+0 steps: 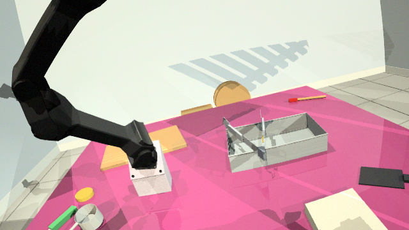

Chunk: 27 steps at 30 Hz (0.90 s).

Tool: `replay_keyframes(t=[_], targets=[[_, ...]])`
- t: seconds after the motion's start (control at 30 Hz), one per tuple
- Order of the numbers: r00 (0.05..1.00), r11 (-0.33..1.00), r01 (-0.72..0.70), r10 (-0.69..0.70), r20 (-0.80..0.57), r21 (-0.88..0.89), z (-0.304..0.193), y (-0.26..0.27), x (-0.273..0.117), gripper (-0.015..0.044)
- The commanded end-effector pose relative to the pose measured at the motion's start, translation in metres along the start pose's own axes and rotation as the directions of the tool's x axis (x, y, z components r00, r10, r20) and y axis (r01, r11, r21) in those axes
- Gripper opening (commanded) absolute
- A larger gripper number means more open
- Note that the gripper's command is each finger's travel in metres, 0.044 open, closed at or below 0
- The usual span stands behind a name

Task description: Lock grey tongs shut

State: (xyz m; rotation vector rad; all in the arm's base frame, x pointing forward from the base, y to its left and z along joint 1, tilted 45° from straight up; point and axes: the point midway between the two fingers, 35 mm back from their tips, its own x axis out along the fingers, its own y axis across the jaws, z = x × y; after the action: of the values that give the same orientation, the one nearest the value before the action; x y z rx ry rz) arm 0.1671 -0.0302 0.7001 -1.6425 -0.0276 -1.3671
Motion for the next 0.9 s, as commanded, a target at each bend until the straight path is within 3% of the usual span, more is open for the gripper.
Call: replay_keyframes(t=[0.0,0.23,0.4,0.67,0.87], targets=[[1.0,1.0,0.0,0.0,0.0,0.0,0.0,0.0,0.0,0.0426],[0.989,0.994,-0.068,0.055,0.138,0.088,0.053,0.029,-0.008,0.044],[0.936,0.926,-0.257,0.167,0.31,0.277,0.122,0.07,-0.029,0.044],[0.787,0.683,-0.586,0.352,0.507,0.435,0.209,0.14,-0.082,0.044],[0.654,0.442,-0.756,0.481,0.584,0.482,0.251,0.186,-0.128,0.044]])
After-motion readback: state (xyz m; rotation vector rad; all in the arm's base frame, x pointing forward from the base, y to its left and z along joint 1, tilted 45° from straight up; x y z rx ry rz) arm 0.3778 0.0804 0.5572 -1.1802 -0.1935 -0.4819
